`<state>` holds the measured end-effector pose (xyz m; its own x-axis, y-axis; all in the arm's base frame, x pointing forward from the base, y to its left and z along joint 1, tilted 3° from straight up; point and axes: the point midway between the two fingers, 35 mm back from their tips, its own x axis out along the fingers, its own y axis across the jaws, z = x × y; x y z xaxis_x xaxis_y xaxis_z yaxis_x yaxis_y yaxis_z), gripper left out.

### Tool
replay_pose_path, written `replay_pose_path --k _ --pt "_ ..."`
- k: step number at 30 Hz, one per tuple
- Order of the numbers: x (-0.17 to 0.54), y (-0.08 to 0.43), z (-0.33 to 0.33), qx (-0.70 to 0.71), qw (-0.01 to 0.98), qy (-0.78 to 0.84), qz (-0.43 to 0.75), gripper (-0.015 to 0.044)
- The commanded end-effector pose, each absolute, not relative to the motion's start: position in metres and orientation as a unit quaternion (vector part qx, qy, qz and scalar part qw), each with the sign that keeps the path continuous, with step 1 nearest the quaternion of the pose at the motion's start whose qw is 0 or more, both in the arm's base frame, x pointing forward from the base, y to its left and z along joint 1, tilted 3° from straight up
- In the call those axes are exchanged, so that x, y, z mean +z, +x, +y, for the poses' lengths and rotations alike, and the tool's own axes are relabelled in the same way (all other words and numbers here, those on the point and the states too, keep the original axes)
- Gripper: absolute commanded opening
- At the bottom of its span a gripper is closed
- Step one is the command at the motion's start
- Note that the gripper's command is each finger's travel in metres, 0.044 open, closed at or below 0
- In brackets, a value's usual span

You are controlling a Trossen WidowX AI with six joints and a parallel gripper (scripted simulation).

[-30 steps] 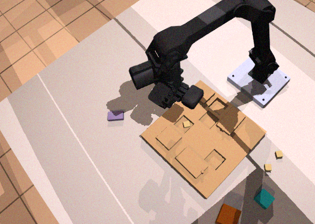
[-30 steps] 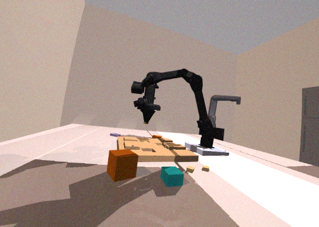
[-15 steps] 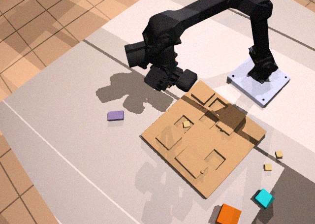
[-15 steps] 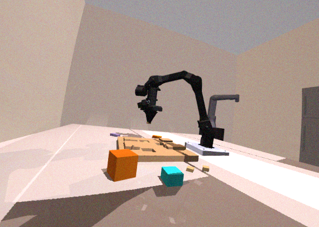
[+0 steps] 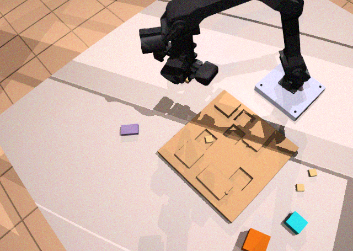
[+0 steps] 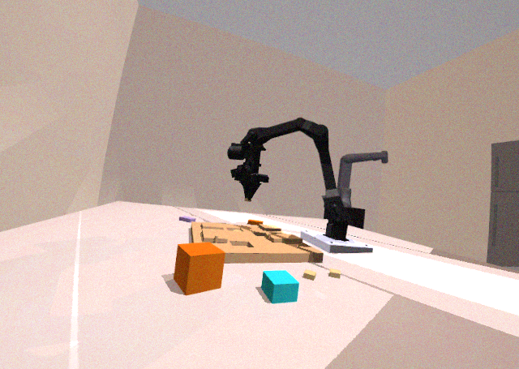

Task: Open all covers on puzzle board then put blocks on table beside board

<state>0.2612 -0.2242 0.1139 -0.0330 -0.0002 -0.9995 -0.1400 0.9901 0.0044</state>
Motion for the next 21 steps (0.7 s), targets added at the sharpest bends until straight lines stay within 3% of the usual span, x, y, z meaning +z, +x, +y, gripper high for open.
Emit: replay_pose_path --k 1,21 --pt "0.115 0.258 -0.228 0.05 0.695 -0.053 0.715 0.008" --pt "0.082 0.26 -0.231 0.05 0.695 -0.053 0.715 0.008"
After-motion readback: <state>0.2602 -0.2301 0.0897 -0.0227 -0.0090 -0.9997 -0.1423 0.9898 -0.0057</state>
